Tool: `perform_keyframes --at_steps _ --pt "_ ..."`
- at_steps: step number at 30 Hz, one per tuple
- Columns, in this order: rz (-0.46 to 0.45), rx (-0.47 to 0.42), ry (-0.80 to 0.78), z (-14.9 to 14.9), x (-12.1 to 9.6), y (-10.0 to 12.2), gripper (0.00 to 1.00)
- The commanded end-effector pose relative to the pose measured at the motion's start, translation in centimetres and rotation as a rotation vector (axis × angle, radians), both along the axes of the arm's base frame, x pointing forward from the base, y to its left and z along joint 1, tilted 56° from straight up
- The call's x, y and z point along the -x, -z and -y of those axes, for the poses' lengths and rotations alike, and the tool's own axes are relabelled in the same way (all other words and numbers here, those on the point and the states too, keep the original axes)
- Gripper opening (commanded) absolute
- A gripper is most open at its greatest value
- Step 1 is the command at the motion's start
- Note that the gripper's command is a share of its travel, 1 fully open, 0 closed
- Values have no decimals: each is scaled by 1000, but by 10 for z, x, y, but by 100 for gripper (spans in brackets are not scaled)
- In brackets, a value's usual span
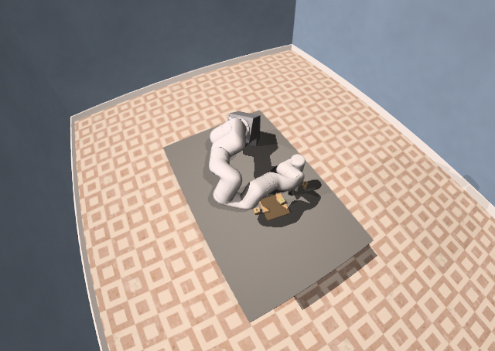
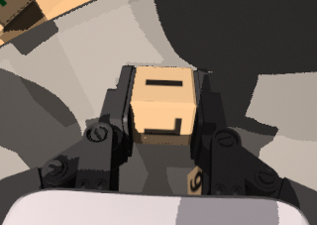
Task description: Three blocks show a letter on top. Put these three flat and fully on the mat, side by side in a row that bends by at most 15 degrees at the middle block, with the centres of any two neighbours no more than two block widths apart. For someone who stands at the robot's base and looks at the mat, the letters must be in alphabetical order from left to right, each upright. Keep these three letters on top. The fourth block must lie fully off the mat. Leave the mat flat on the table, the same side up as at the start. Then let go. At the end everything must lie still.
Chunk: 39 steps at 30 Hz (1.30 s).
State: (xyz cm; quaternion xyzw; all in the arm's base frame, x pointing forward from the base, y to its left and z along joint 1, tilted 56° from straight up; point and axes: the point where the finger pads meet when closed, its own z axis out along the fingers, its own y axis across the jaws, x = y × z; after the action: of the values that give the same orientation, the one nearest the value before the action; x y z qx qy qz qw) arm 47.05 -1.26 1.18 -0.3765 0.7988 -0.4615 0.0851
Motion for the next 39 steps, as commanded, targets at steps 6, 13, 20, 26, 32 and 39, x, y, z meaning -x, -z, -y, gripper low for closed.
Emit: perform_keyframes --at_steps 6,13,20,26,32,39 --pt "1 -2 -4 -2 0 -1 27" --pt "1 -2 -4 -22 14 -17 27" --pt "1 -2 -4 -47 32 -38 27" --pt "1 -2 -4 -67 47 -55 27" --pt "1 -2 -4 -69 48 -57 27" --pt "1 -1 -4 -69 48 -57 27"
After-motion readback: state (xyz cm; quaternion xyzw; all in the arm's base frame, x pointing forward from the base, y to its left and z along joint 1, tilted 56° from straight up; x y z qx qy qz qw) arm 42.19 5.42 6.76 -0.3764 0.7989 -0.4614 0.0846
